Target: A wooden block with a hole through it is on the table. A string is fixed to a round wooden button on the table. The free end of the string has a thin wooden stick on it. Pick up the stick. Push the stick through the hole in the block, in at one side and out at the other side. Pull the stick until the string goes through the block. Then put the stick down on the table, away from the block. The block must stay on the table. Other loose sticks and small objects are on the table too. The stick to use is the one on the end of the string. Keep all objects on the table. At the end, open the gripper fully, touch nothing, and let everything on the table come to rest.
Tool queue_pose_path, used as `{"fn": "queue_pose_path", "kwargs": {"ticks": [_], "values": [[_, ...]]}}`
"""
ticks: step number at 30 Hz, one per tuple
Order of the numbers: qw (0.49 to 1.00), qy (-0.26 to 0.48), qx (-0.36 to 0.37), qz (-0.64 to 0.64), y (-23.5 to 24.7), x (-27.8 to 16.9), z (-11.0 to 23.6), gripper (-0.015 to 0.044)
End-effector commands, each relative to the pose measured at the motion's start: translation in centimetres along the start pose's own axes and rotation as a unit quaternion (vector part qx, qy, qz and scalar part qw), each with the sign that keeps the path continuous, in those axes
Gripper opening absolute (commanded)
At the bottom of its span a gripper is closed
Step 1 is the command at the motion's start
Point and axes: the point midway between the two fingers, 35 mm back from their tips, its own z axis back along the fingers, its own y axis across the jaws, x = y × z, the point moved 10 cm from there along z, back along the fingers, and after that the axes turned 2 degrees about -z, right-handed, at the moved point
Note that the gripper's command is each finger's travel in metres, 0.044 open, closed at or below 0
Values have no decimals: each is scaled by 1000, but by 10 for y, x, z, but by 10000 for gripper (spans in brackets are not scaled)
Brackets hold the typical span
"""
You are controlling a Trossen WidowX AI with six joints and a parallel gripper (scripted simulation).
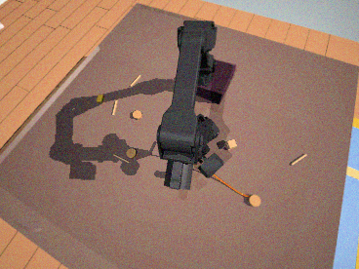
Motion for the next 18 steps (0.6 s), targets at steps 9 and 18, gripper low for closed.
{"fn": "queue_pose_path", "kwargs": {"ticks": [9,18], "values": [[993,1,-39,-111,6,-3,3,0],[976,-2,-69,-205,11,-7,4,0]]}}
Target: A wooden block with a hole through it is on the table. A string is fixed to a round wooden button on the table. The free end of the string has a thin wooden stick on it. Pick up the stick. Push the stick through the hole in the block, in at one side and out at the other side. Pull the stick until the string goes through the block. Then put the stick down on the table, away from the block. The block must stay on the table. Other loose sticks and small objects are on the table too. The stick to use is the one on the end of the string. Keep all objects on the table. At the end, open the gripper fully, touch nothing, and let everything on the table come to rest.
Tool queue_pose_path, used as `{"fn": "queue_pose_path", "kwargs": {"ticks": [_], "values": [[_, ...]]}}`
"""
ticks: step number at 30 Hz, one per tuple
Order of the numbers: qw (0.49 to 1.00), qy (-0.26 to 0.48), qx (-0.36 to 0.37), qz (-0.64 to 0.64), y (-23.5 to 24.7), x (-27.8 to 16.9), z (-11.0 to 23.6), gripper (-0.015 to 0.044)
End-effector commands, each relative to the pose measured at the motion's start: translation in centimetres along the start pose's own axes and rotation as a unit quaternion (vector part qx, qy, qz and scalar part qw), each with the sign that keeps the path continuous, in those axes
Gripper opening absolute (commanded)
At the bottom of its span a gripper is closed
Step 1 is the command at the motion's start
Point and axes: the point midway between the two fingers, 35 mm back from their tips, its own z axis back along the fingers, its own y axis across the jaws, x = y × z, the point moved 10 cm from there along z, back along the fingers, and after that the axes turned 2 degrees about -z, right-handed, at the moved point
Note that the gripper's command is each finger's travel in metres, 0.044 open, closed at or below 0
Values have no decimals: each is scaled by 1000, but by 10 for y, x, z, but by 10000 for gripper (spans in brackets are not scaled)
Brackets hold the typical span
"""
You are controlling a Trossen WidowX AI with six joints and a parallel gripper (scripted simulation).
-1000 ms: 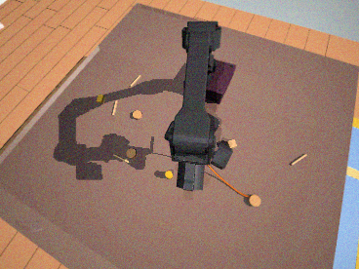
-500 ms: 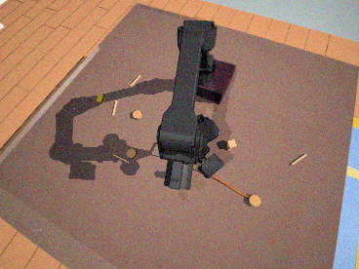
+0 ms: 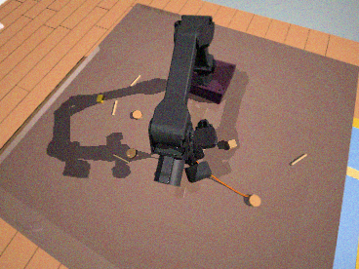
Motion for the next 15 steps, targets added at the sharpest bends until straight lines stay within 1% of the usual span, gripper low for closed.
{"fn": "queue_pose_path", "kwargs": {"ticks": [1,15], "values": [[1000,-1,-10,-19,2,1,3,0],[1000,12,-2,-10,-2,3,-7,0]]}}
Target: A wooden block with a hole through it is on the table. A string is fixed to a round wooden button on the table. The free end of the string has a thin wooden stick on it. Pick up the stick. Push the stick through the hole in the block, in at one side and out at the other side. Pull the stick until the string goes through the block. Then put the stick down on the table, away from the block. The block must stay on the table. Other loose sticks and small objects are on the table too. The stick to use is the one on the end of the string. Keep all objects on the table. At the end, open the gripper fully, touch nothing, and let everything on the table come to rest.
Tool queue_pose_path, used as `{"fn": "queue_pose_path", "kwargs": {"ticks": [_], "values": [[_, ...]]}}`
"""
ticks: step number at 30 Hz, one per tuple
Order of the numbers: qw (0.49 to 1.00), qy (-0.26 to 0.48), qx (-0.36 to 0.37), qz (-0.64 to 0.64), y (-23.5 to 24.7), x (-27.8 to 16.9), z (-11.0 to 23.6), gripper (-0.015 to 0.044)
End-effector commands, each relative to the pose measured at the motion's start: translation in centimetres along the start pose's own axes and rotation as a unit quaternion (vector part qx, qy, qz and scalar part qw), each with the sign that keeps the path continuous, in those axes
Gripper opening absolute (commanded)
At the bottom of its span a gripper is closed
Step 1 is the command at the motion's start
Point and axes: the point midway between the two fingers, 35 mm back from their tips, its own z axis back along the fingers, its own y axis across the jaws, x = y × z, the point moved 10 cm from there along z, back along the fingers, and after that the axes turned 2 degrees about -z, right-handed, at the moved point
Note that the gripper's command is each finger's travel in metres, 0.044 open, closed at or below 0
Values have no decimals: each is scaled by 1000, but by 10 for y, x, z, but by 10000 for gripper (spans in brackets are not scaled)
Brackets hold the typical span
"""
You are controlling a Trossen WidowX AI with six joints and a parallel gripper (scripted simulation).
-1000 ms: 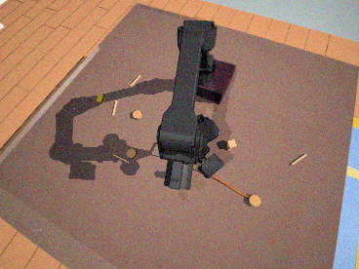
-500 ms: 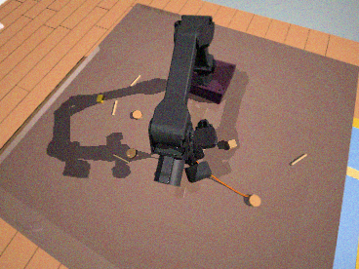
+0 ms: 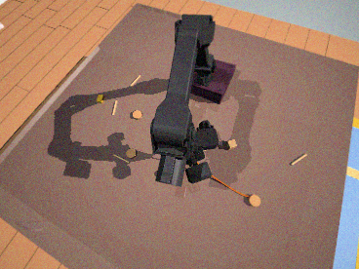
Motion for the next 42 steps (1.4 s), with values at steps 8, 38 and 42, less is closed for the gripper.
{"fn": "queue_pose_path", "kwargs": {"ticks": [8,38,42], "values": [[1000,24,5,-2,-5,6,-15,0],[995,96,4,-5,-14,27,-55,0],[994,106,2,-6,-15,30,-61,0]]}}
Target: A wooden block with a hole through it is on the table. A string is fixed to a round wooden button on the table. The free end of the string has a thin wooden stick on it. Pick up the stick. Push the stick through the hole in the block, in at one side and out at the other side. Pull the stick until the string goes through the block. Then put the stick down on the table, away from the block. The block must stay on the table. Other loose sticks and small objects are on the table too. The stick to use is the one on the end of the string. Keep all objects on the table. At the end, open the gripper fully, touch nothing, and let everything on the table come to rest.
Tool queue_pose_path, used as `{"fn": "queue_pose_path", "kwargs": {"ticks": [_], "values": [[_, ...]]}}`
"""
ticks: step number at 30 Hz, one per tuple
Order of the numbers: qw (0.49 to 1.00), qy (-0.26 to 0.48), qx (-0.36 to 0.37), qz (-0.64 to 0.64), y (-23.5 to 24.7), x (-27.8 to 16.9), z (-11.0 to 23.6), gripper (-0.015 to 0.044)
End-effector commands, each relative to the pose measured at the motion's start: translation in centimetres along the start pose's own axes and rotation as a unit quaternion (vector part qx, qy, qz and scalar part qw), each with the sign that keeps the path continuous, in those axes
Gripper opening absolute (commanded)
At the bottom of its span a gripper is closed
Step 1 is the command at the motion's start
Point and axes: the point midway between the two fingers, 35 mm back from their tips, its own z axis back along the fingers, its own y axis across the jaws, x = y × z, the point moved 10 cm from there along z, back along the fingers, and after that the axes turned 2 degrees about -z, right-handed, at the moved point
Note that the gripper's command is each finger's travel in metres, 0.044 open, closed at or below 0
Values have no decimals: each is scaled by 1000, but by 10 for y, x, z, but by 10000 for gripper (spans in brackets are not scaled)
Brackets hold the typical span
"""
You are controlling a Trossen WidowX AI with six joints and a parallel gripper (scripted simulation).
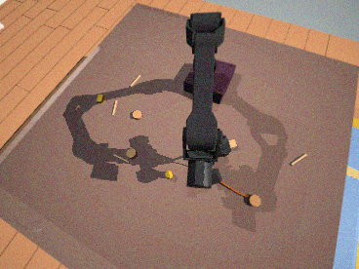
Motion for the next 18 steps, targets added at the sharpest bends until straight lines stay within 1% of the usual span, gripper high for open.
{"fn": "queue_pose_path", "kwargs": {"ticks": [1,18], "values": [[1000,12,-2,-2,0,5,-4,0],[998,57,-12,-7,-2,23,-25,0]]}}
